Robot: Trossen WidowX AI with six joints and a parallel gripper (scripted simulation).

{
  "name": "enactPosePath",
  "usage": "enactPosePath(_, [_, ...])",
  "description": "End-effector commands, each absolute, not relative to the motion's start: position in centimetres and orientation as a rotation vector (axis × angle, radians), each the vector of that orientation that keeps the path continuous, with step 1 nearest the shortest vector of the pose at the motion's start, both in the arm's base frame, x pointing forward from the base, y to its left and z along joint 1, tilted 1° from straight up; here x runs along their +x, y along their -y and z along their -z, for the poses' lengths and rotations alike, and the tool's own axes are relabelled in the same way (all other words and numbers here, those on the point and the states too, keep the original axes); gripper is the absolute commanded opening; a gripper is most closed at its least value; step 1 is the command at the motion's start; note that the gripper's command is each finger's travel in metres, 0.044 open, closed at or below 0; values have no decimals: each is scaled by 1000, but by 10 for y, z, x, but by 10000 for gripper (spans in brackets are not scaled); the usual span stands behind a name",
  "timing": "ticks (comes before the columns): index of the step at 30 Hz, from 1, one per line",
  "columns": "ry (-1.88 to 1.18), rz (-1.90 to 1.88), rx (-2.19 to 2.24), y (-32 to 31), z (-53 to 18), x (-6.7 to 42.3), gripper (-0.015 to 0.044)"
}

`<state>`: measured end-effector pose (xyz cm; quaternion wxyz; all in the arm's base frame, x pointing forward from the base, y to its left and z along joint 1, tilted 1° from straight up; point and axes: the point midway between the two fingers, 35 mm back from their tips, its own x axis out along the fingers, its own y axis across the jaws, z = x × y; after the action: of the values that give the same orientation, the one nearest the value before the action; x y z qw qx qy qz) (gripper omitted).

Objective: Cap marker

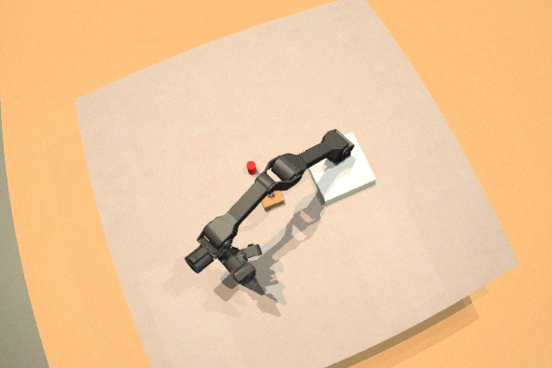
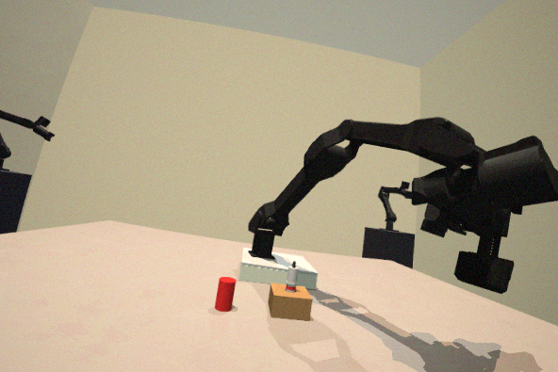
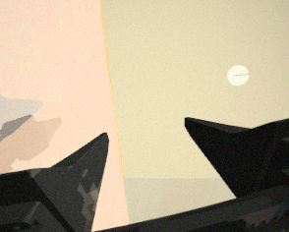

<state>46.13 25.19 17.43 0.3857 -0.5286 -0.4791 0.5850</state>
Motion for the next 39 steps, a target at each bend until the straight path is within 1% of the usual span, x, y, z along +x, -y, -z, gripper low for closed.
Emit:
enactPosePath(1, [1207,-1495,-1343,-252,-174,461,374])
enactPosePath(3, [1066,-1542,-1309,-244,-173,463,321])
enactPosePath(6, [673,-1619,-1186,-214,-168,465,246])
enactPosePath(9, [289,-1620,-1038,-183,-163,463,246])
enactPosePath(13, [-178,-1516,-813,-139,-156,458,246])
enactPosePath(27, [-811,-1139,-388,-65,-143,437,246])
enactPosePath(39, [-1200,-647,25,-3,-133,405,246])
